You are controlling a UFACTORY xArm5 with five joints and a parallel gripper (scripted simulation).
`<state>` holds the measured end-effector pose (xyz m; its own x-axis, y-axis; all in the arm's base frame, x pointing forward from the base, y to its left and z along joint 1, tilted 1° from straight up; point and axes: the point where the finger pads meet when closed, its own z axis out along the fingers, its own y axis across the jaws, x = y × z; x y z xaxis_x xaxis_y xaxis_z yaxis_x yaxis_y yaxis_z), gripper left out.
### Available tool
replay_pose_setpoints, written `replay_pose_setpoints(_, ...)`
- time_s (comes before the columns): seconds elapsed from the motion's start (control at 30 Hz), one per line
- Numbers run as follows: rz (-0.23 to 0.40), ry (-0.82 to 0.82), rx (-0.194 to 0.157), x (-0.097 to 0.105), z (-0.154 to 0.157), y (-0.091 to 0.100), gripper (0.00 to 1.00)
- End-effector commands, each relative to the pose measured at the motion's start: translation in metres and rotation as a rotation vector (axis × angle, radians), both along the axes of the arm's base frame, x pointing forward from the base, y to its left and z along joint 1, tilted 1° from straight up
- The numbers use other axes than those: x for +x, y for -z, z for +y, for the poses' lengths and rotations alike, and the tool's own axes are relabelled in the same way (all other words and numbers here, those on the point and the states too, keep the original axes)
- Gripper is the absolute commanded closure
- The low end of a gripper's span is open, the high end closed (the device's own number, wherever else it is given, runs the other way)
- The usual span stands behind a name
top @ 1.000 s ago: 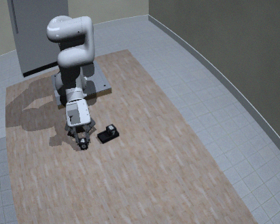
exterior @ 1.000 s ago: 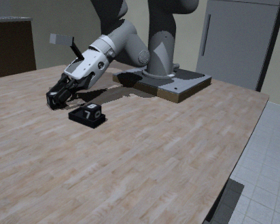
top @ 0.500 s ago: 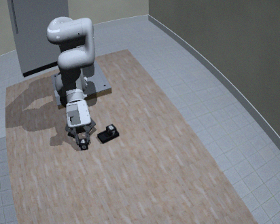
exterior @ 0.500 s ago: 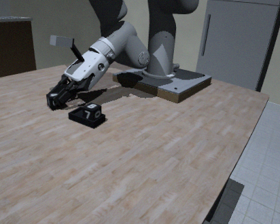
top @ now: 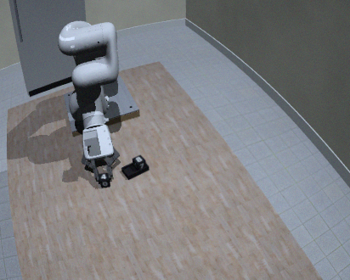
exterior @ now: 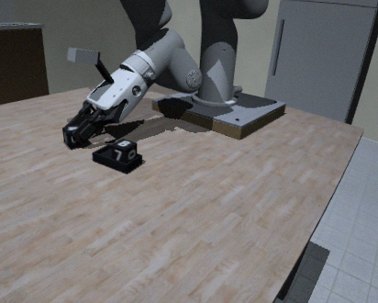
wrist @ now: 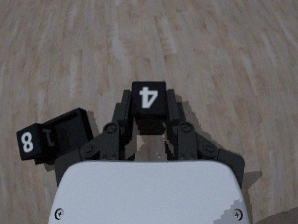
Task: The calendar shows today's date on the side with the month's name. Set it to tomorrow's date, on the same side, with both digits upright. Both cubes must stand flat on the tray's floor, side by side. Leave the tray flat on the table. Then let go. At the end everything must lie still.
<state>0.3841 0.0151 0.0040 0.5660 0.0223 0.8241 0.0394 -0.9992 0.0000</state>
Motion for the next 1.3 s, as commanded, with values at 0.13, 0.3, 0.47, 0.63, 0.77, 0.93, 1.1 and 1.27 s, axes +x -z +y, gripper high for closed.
replay_pose_setpoints(0.13,-0.002,0.0,0.0,0.0002,0.0,-0.0006,0.71)
replay_pose_setpoints(0.3,-0.002,0.0,0.0,0.0002,0.0,-0.0006,0.71)
replay_pose_setpoints(0.47,-0.002,0.0,0.0,0.0002,0.0,-0.0006,0.71)
replay_pose_setpoints(0.63,-0.002,0.0,0.0,0.0002,0.0,-0.0005,0.71)
replay_pose_setpoints(0.77,-0.001,-0.001,-0.004,0.0003,-0.0004,0.0002,0.71)
replay_pose_setpoints(0.93,0.0,-0.004,-0.012,0.0003,-0.0014,0.0018,0.71)
replay_pose_setpoints(1.1,0.001,-0.007,-0.02,0.0004,-0.0025,0.0035,0.71)
replay_pose_setpoints(1.27,0.001,-0.009,-0.023,0.0004,-0.0028,0.004,0.71)
